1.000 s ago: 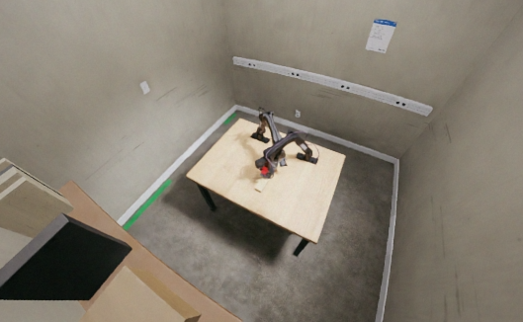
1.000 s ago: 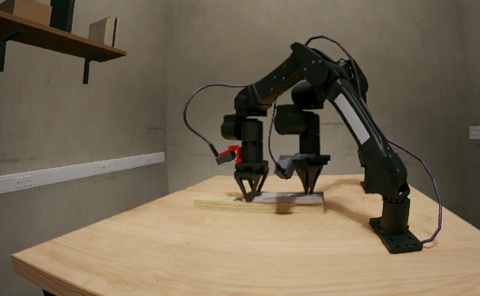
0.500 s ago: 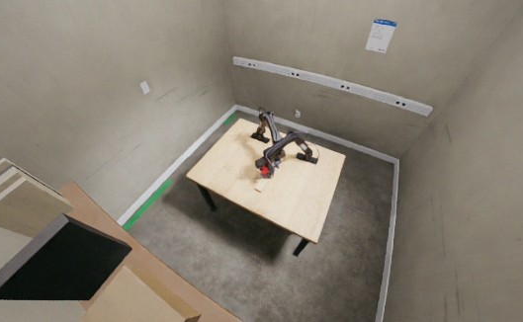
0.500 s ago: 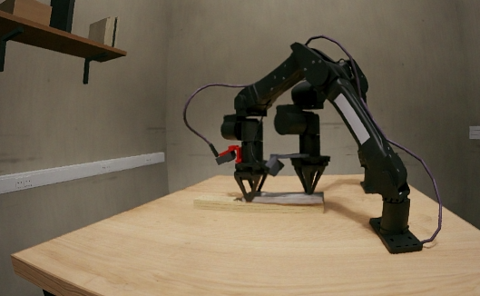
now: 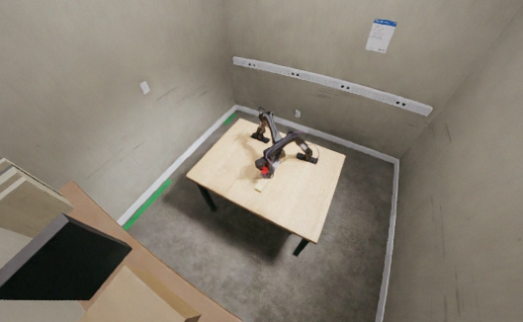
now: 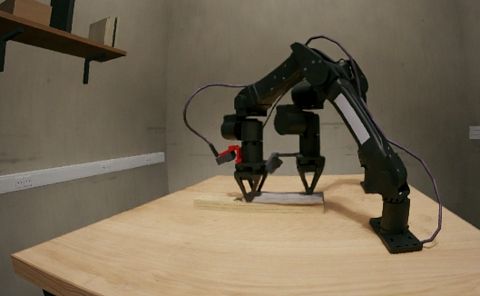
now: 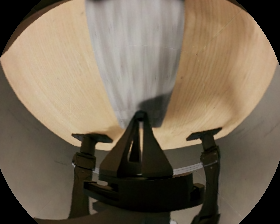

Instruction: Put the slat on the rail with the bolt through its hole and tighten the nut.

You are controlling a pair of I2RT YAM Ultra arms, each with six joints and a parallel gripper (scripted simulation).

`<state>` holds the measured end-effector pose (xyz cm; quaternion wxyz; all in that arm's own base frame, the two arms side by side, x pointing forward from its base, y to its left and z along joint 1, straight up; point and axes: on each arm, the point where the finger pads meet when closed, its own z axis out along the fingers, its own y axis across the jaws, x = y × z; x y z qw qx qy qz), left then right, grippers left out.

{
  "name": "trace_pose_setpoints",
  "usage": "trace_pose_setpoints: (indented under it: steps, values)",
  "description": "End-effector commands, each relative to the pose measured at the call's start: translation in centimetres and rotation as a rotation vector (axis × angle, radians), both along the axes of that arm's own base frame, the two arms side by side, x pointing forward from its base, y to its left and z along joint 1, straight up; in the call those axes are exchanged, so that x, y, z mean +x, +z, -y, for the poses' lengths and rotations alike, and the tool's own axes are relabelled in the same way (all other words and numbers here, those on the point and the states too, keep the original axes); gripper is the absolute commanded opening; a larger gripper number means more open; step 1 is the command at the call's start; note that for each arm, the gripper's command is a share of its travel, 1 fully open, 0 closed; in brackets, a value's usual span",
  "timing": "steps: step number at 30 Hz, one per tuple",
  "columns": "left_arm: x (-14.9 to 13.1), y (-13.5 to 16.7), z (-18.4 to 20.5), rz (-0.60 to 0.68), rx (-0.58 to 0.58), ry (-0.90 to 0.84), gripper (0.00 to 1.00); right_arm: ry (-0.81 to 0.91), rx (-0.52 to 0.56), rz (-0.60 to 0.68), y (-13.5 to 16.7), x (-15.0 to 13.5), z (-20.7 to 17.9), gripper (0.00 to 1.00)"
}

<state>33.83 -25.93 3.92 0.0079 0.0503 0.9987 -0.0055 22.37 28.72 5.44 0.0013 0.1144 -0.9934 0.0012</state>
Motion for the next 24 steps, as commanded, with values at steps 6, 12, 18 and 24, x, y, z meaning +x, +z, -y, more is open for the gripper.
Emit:
trace_pose_setpoints:
  steps: [6, 12, 18, 24]
  values:
    - [0.18, 0.47, 0.13, 0.011, -0.009, 0.000, 0.72, -0.426, 0.012, 0.010, 0.46, 0.22, -0.05, 0.11]
    - [0.18, 0.47, 0.13, 0.011, -0.009, 0.000, 0.72, -0.586, 0.012, 0.009, 0.46, 0.22, -0.05, 0.11]
    - [0.18, 0.47, 0.13, 0.011, -0.009, 0.000, 0.72, -0.826, 0.013, 0.008, 0.46, 0.22, -0.05, 0.11]
    - [0.18, 0.47, 0.13, 0.011, -0.009, 0.000, 0.72, -1.065, 0.013, 0.006, 0.46, 0.22, -0.04, 0.11]
